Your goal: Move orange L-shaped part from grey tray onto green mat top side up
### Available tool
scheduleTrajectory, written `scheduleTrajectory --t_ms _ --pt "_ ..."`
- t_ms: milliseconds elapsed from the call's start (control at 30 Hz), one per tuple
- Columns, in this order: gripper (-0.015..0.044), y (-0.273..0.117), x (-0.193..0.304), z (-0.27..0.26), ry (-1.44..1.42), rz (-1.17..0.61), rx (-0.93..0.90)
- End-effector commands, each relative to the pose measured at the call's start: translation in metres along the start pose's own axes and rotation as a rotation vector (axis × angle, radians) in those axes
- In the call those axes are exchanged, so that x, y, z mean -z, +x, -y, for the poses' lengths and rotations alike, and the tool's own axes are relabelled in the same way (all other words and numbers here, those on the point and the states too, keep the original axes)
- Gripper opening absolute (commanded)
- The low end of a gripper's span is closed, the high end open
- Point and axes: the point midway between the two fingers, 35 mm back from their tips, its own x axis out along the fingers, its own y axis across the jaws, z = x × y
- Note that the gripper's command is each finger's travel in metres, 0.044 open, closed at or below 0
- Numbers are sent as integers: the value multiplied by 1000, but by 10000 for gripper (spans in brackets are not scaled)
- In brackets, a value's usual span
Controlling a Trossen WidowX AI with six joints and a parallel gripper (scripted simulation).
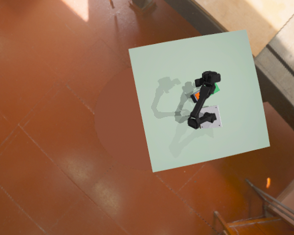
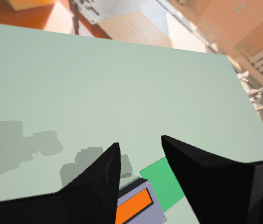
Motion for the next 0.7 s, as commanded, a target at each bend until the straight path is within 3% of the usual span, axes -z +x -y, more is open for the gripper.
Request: scheduleTrajectory --t_ms 0,200,433,667 --pt "180 23 72 -25 -84 -259 -133" --pt "180 19 164 -67 -187 -587 -385" --pt "180 20 168 -68 -190 -595 -392" --pt "180 69 203 -88 -190 -593 -393"
